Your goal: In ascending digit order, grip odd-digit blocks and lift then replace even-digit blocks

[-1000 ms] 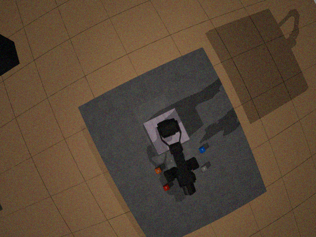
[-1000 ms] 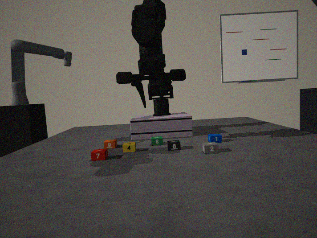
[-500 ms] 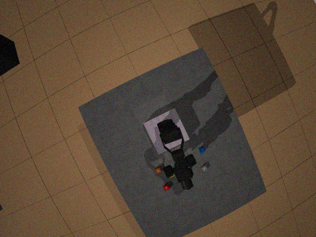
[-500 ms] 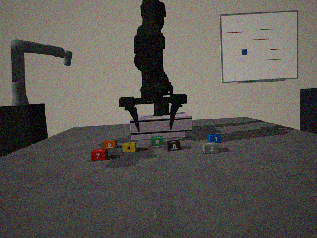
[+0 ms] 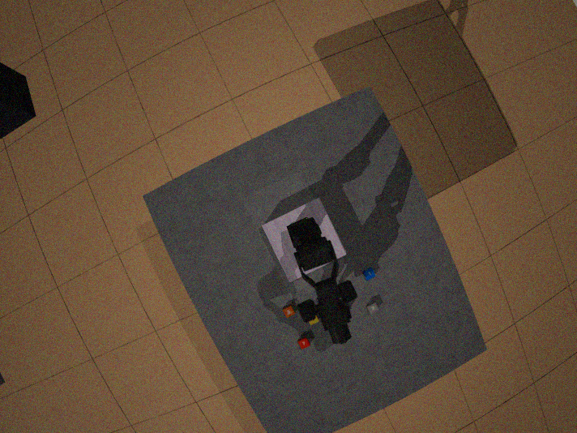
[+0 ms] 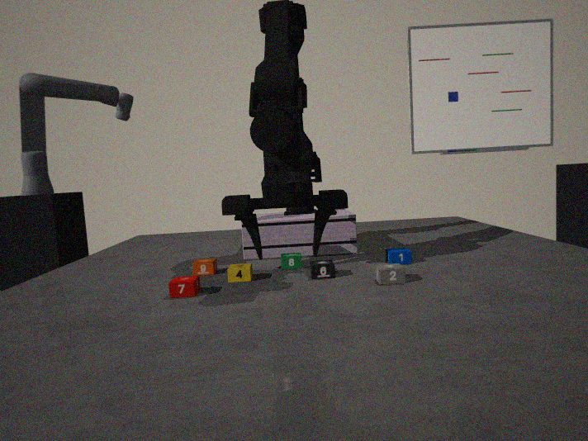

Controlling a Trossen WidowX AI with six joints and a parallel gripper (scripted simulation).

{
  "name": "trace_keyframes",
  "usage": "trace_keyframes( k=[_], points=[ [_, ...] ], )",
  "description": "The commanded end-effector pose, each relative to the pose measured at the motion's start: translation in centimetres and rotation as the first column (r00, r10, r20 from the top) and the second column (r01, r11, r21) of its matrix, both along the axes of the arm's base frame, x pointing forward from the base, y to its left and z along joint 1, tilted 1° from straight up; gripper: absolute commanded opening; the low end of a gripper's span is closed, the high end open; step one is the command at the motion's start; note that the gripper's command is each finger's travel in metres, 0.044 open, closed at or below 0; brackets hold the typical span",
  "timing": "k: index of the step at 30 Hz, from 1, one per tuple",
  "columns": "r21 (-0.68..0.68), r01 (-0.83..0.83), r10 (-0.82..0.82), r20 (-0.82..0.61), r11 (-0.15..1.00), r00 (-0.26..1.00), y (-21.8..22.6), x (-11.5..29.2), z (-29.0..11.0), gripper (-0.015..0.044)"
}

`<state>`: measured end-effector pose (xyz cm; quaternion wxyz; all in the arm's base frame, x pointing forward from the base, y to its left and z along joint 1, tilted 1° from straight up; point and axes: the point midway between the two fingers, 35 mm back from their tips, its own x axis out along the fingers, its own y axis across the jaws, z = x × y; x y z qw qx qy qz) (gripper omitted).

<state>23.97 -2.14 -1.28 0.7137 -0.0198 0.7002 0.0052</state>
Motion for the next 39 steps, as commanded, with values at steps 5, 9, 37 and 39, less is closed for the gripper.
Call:
trace_keyframes(
  k=[5,9,37,39],
  points=[
    [0.002,0.002,-0.002,-0.015,1.000,1.000,0.03,-0.30,-0.87,0.0321],
    [0.002,0.002,-0.002,-0.015,1.000,1.000,0.03,-0.30,-0.87,0.0216],
    [0.002,0.002,-0.002,-0.015,1.000,1.000,0.03,-0.30,-0.87,0.0120],
    [0.002,0.002,-0.002,-0.015,1.000,1.000,0.03,-0.30,-0.87,0.0120]
  ],
)
